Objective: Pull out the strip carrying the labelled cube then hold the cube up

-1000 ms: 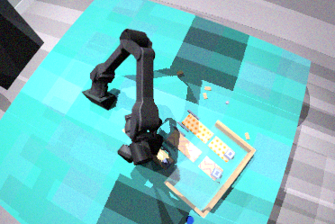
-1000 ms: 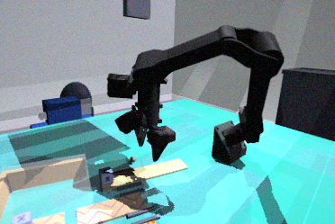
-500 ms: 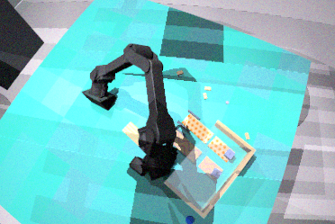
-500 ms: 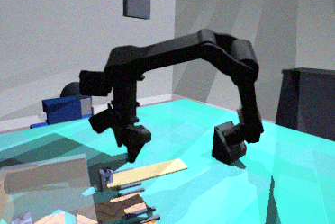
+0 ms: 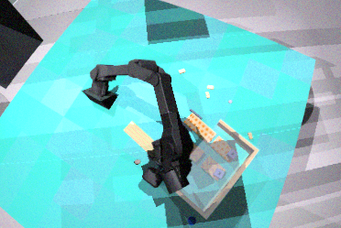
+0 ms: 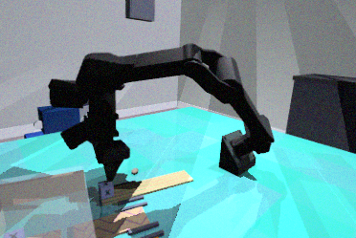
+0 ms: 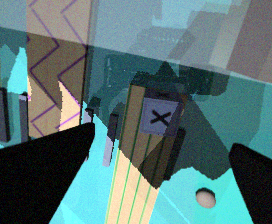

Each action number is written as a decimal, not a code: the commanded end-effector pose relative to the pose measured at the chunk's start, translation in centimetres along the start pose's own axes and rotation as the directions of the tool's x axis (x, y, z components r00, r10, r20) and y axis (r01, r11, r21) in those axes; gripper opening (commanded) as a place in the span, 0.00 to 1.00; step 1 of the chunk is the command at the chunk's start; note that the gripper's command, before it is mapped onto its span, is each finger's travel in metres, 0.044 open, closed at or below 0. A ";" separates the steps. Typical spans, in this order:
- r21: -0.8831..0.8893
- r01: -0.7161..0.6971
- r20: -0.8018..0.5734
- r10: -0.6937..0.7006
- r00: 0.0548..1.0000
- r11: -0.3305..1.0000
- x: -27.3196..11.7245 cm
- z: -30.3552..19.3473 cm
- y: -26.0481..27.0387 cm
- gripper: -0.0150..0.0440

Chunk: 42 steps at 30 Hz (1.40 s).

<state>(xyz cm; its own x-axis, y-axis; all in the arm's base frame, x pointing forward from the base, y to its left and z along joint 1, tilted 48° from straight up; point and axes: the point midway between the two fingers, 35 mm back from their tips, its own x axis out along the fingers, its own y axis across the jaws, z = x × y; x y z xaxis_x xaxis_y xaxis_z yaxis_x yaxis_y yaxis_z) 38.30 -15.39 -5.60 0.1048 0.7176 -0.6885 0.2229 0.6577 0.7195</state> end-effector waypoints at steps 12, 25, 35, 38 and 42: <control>0.013 -0.008 -0.008 0.008 1.000 1.000 2.6 0.2 -0.1 0.68; 0.012 -0.009 -0.008 0.009 1.000 1.000 4.7 0.1 0.0 0.68; 0.012 -0.010 -0.009 0.010 1.000 1.000 5.9 0.0 0.0 0.68; 0.012 -0.010 -0.009 0.010 1.000 1.000 5.9 0.0 0.0 0.68; 0.005 -0.005 -0.007 0.005 1.000 1.000 5.6 0.0 0.0 0.50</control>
<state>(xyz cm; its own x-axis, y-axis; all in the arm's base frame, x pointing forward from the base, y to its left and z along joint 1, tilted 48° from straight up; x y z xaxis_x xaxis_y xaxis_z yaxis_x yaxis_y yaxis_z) 38.90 -11.31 -9.52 0.0989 0.7229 -0.6838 0.2278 0.6525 0.7227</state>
